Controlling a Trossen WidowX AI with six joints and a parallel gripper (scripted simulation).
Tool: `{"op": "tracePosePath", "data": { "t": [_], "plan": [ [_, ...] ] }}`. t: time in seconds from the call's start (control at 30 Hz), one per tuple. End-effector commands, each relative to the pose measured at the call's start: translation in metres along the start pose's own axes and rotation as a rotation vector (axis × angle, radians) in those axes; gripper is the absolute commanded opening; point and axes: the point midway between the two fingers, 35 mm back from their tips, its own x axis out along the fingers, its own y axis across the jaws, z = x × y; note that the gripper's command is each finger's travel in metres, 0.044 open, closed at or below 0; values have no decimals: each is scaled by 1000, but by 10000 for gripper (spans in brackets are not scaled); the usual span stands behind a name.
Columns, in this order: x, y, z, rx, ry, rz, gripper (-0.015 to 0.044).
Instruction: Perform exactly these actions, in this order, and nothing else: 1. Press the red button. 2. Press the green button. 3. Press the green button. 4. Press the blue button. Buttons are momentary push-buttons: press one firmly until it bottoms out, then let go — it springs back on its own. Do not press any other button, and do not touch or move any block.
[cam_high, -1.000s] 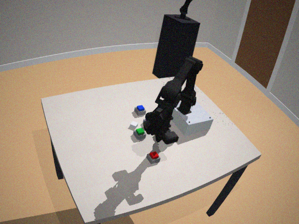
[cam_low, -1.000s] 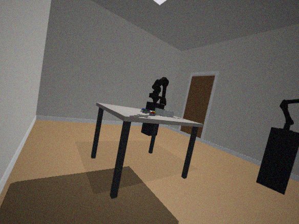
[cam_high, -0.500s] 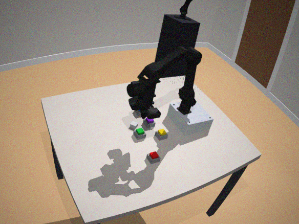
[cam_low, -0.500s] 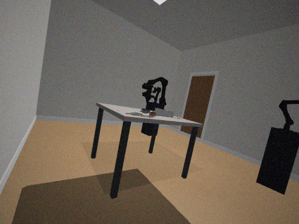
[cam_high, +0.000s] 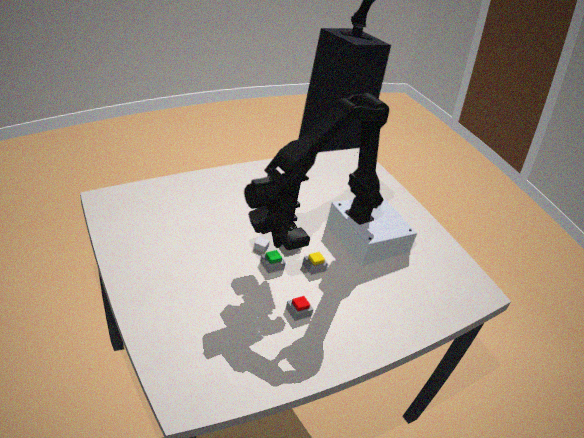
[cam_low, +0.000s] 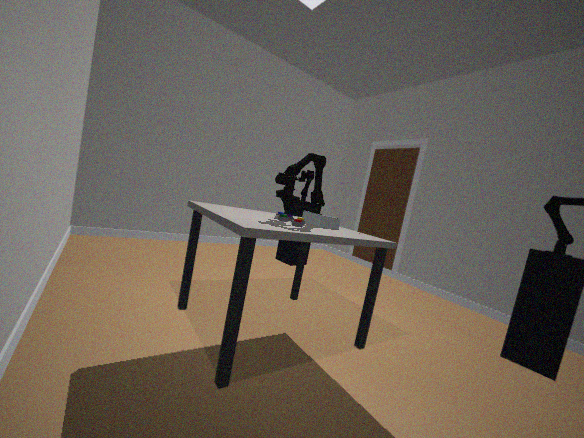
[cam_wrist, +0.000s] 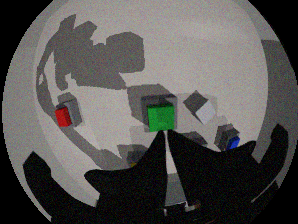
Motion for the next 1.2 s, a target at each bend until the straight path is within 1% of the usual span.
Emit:
{"op": "tracePosePath", "data": {
  "t": [0.0, 0.63, 1.17],
  "plan": [
    [6, -1, 1, -4, -9, -1, 20],
    [37, -1, 1, -4, -9, -1, 20],
    [38, -1, 1, -4, -9, -1, 20]
  ]
}}
